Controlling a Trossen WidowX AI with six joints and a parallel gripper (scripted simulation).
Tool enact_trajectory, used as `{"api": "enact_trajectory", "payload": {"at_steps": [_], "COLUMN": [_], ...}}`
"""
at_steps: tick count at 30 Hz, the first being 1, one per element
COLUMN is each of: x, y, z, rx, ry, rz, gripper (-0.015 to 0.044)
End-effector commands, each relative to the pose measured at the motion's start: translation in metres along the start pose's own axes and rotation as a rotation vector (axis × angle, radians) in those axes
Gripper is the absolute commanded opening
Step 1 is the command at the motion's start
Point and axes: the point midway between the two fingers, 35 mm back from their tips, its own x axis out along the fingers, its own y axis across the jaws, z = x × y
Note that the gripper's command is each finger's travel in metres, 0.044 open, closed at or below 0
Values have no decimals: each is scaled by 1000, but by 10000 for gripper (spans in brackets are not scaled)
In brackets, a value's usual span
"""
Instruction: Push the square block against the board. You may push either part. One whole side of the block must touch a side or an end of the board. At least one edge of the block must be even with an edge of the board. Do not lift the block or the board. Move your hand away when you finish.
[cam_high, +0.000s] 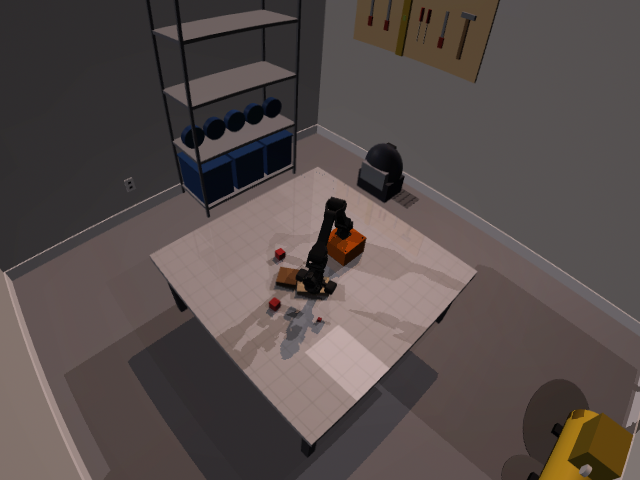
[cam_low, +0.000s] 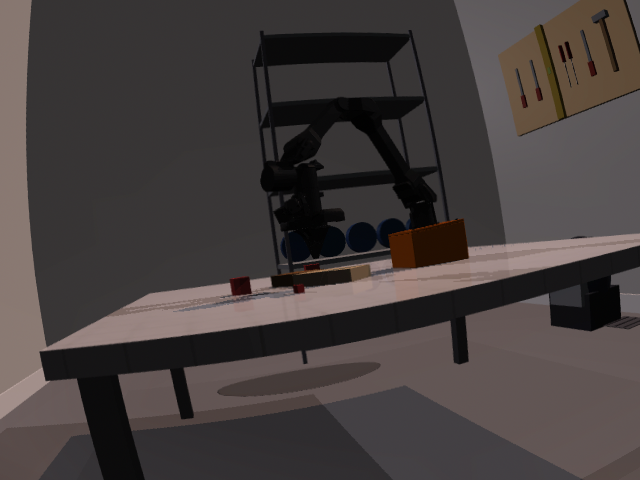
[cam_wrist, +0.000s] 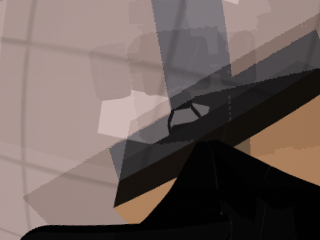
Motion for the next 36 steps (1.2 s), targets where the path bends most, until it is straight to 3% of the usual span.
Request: {"api": "enact_trajectory", "payload": {"at_steps": [1, 10, 18, 23, 36], "x": [-1, 0, 3, 55, 55], "y": [-19, -58, -59, -59, -62], "z": [13, 31, 32, 31, 27], "rx": [-150, -431, -436, -436, -436], "ry": [-2, -3, -3, -3, -2], "rz": [1, -3, -3, -3, -3], "gripper": [0, 0, 0, 0, 0]}}
